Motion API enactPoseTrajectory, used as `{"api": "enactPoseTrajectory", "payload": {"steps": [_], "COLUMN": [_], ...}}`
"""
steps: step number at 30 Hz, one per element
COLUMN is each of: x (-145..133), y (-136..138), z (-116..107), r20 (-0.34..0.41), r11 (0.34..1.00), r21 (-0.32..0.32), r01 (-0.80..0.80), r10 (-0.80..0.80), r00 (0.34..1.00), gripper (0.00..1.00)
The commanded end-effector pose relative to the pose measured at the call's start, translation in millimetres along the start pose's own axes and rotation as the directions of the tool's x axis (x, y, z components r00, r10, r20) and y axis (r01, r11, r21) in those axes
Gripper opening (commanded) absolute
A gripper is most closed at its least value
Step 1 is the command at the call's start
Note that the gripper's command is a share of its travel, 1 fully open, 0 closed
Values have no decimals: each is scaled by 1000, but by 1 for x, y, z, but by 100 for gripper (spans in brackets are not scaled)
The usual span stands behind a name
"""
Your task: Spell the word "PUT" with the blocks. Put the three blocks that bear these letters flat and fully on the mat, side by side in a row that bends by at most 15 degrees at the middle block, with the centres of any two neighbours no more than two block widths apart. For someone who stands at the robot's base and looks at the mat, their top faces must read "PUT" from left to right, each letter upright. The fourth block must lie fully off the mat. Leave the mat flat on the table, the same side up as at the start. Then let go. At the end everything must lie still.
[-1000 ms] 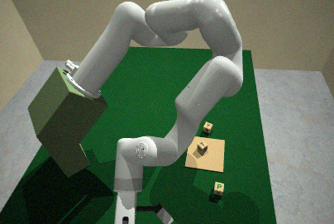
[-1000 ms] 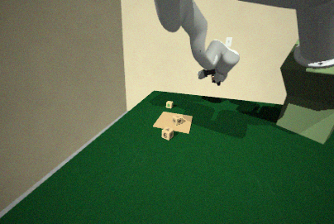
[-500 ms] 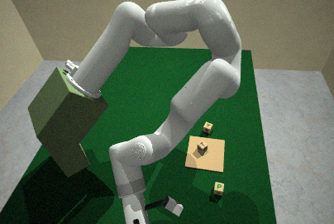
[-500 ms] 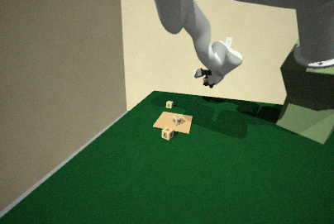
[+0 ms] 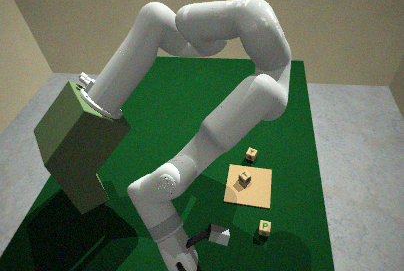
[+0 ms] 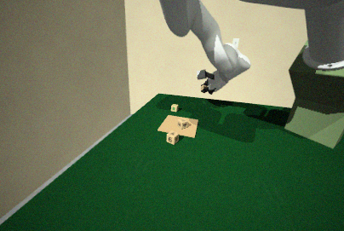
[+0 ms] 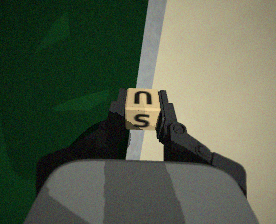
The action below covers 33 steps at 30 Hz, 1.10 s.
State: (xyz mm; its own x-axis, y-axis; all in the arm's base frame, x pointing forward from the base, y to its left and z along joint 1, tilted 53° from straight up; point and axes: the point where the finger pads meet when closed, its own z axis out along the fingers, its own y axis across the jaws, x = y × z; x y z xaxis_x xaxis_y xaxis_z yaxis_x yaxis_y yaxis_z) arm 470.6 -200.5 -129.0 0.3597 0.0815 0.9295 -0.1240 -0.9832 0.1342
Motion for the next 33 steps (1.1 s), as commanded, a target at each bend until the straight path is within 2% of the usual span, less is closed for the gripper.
{"api": "enactPoseTrajectory", "payload": {"steps": [1,15,17,18,32,33], "x": [21,65,65,75,117,117], "y": [-17,-61,-61,-70,-108,-108], "z": [1,-9,-9,-13,-39,-39], "r20": [-98,-236,-236,-254,-278,-278], "r11": [995,942,942,921,779,779], "r21": [68,263,263,309,524,524], "r01": [-66,-209,-209,-237,-345,-345], "r10": [73,273,273,321,539,539], "r00": [993,933,933,913,795,795], "gripper": [27,27,27,27,27,27]}}
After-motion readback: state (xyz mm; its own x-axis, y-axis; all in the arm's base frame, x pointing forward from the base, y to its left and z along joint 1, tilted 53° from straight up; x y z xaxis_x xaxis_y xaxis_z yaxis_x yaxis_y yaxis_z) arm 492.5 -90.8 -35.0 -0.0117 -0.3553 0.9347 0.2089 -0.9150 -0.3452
